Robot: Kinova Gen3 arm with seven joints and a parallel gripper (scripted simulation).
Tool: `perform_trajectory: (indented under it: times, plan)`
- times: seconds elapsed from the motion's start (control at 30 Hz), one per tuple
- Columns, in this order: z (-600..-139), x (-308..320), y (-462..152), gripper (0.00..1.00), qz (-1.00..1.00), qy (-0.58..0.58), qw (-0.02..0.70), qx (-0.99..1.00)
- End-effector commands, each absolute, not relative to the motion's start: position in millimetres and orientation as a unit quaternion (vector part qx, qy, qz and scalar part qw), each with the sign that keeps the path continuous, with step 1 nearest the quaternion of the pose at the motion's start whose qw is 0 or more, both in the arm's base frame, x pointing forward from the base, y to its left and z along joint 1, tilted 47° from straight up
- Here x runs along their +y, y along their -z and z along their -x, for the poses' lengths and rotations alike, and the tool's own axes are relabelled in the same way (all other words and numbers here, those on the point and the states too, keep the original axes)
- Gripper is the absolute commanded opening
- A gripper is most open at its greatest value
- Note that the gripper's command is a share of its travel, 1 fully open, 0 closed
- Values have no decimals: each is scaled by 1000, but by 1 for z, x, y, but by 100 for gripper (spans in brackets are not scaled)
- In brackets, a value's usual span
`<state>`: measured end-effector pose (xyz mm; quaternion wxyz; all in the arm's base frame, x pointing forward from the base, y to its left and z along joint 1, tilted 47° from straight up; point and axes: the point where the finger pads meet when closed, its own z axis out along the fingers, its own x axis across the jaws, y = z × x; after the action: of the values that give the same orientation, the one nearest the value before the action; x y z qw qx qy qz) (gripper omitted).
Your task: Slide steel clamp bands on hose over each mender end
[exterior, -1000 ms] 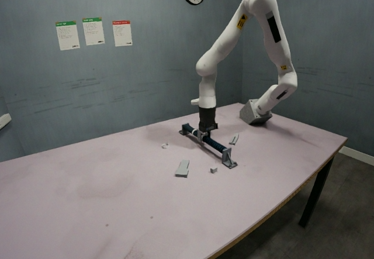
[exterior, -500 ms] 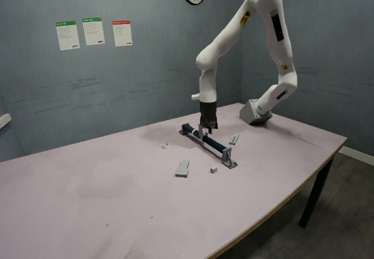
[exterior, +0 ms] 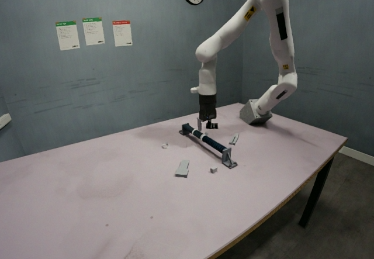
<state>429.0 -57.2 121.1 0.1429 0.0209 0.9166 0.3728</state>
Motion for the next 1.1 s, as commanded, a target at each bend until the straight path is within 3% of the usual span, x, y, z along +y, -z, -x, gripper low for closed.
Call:
perform_trajectory:
  times: [0.0,1.07]
  plan:
    - [-430,-63,-121,100,-24,-368,144,918]
    - [-416,-97,-155,100,-25,-368,144,918]
